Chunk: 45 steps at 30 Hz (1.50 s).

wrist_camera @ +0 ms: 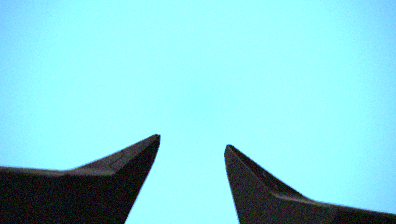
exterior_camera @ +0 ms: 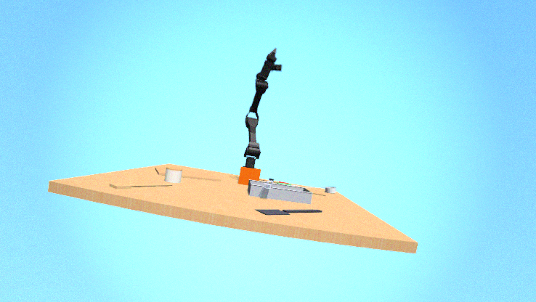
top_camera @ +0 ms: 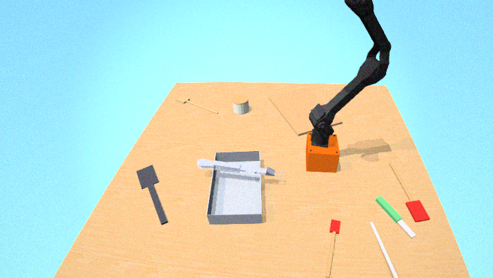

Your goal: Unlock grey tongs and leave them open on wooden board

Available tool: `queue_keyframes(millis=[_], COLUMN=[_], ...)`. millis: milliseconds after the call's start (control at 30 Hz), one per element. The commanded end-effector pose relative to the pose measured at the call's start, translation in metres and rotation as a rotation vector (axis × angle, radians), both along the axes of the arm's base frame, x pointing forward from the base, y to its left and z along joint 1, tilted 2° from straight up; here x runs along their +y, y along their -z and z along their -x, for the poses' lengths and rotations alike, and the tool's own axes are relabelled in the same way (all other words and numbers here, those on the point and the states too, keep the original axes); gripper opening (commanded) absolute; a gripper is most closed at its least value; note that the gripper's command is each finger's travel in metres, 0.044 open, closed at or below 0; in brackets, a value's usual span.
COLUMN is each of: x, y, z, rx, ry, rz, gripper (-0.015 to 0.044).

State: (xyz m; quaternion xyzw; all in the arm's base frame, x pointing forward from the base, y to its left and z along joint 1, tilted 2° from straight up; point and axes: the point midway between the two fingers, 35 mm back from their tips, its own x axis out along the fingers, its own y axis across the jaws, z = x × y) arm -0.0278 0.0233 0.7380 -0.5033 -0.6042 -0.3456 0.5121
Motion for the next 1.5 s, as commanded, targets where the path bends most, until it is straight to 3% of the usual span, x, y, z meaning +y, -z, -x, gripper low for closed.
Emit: queue_keyframes(millis=[0, 333, 633, 867, 1200, 1467], x=[0.013, 0.049, 0.103, 0.126, 0.195, 0.242], y=[0.004, 0.021, 0.064, 0.09, 0.192, 0.314], z=[-0.03, -0.098, -0.193, -0.227, -0.314, -0.365], rx=[0.075, 0.242, 0.508, 0.622, 0.948, 1.218], ry=[-0.008, -0.034, -0.017, -0.01, 0.07, 0.212], rz=[0.028, 0.109, 0.236, 0.298, 0.526, 0.839], gripper=[0.026, 0.026, 0.026, 0.026, 0.026, 0.026])
